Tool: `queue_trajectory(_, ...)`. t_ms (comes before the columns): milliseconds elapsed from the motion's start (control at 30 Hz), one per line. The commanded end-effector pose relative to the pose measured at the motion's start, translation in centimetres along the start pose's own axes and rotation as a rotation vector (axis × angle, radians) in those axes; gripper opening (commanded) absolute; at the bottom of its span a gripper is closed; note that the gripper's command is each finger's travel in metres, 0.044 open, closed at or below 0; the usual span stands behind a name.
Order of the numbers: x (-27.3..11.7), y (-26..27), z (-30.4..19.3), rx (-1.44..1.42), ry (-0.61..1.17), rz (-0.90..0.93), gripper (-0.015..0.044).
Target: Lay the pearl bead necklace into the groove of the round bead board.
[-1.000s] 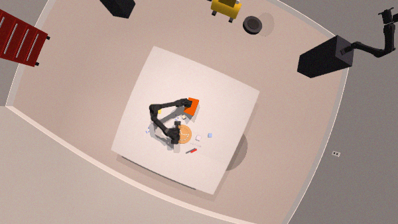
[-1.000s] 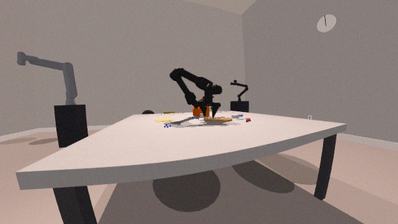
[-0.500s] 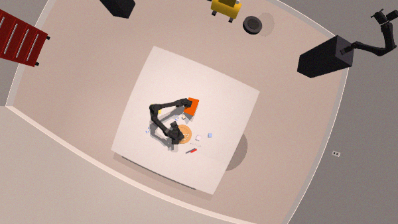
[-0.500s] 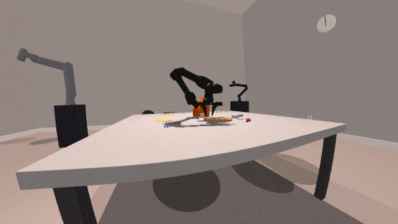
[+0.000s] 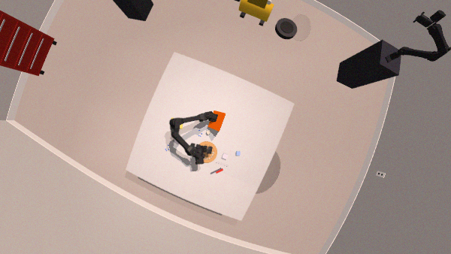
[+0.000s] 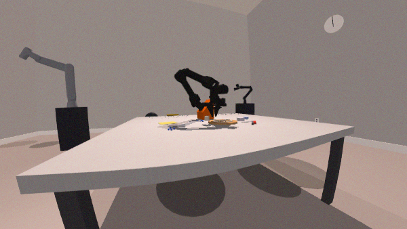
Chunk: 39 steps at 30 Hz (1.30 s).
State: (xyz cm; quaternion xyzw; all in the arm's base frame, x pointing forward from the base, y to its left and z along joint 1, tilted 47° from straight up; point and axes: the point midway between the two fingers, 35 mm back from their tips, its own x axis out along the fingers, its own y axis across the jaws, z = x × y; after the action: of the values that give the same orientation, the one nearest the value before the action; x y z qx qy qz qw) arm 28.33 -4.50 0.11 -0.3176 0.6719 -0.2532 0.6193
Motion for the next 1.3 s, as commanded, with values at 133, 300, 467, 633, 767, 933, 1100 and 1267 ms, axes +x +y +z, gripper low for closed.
queue_trajectory(133, -1.5, 0.5, 0.4, -1.037, -0.006, 0.013, 0.012)
queue_trajectory(300, -1.5, 0.5, 0.4, -1.037, -0.006, 0.013, 0.012)
queue_trajectory(467, -1.5, 0.5, 0.4, -1.037, -0.006, 0.013, 0.012)
queue_trajectory(633, -1.5, 0.5, 0.4, -1.037, -0.006, 0.013, 0.012)
queue_trajectory(767, -1.1, 0.5, 0.4, -1.037, -0.006, 0.012, 0.012)
queue_trajectory(933, -0.8, 0.5, 0.7, -1.028, -0.016, 0.011, 0.012)
queue_trajectory(1100, -0.4, 0.5, 0.7, -1.029, -0.015, 0.011, 0.012)
queue_trajectory(1267, 0.4, 0.5, 0.6, -1.031, -0.013, 0.011, 0.012)
